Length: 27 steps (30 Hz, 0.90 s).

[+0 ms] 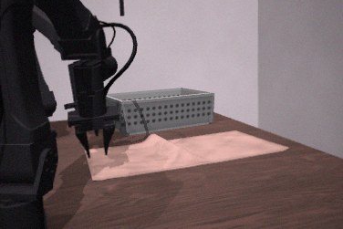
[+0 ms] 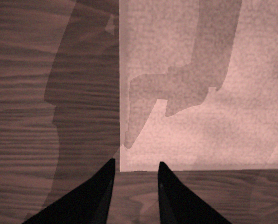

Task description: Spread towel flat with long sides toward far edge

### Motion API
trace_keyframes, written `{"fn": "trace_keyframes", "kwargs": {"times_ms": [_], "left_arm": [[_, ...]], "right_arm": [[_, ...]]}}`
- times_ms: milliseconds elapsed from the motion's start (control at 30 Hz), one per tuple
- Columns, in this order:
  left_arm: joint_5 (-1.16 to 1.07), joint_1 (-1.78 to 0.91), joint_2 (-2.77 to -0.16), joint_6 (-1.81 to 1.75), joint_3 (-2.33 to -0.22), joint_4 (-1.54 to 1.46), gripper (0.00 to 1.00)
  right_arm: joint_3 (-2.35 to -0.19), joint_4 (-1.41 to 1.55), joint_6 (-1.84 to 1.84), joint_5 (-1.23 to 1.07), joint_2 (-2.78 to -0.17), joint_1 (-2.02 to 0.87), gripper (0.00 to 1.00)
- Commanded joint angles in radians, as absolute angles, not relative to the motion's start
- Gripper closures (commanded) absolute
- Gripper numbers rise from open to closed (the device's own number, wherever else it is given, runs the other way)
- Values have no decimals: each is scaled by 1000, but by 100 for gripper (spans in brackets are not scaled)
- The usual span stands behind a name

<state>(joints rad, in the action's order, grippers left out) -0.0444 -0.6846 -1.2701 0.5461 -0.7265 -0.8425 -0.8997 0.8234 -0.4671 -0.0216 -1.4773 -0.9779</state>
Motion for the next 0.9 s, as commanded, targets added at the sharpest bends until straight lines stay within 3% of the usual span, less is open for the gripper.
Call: {"fn": "trace_keyframes", "kwargs": {"times_ms": [0, 567, 867], "left_arm": [[-64, -676, -1320, 695, -793, -900, 66], [-68, -700, -1340, 697, -799, -872, 66], [-69, -668, -1382, 713, -656, -733, 66]], "right_arm": [[-929, 865, -512, -42, -1488, -974, 66], [-904, 841, -518, -35, -1483, -965, 66], [-795, 700, -489, -41, -1544, -998, 66]]}}
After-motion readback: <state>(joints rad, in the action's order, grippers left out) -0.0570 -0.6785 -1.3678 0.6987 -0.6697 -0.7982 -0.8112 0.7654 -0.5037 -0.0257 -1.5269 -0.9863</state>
